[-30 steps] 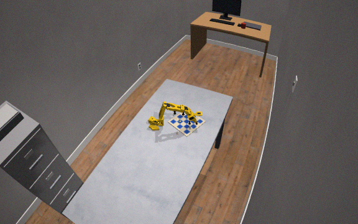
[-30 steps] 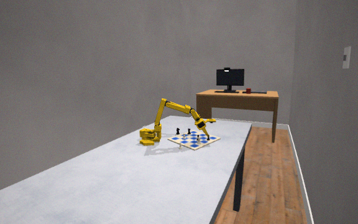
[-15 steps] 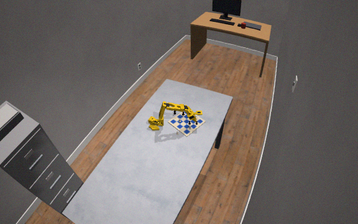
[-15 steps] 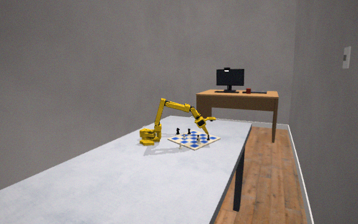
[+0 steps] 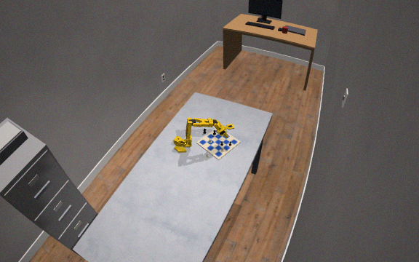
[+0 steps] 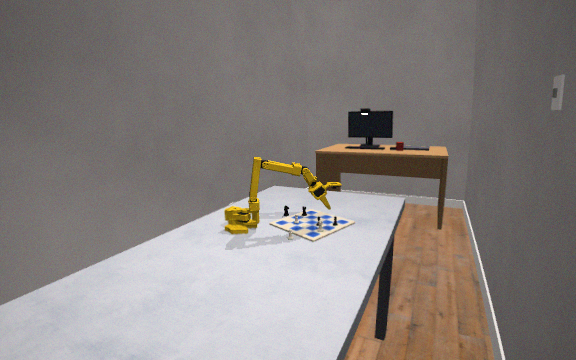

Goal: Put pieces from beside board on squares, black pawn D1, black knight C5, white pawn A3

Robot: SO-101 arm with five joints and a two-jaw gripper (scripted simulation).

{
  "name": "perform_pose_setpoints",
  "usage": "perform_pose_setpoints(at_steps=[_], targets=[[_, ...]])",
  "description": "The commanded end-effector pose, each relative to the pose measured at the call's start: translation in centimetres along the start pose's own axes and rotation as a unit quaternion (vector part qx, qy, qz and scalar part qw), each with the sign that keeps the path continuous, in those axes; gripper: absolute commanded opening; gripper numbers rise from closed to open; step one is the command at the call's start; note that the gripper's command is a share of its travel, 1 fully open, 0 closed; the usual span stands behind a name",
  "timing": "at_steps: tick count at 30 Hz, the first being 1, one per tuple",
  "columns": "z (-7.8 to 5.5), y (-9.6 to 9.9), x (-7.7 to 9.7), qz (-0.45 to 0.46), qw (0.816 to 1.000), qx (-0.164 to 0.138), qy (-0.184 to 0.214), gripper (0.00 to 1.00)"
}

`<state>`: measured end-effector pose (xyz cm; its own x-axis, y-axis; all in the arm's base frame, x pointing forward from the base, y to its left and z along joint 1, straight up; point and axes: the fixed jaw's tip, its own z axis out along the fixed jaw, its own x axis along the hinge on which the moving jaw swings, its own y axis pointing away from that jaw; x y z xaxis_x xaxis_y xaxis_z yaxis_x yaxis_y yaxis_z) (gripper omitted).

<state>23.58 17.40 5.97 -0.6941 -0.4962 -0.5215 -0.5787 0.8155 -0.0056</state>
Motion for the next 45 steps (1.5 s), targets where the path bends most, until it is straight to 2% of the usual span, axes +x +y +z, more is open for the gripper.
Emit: perform_pose_setpoints(at_steps=[1,5,8,11,13,16,45], targets=[[-2.4,4.2,1.6,-0.061,0.997,-0.041,-0.002,0.11],[-5.0,8.4,4.8,-0.143,0.985,-0.092,-0.001,0.12],[-6.6,10.5,7.5,-0.199,0.972,-0.127,0.0,0.12],[-7.7,11.6,9.7,-0.241,0.958,-0.152,0.001,0.13],[-7.7,11.6,9.7,-0.241,0.958,-0.152,0.001,0.13],[-8.2,12.1,11.0,-0.264,0.95,-0.166,0.001,0.13],[-8.1,12.0,12.2,-0.275,0.946,-0.172,0.002,0.13]])
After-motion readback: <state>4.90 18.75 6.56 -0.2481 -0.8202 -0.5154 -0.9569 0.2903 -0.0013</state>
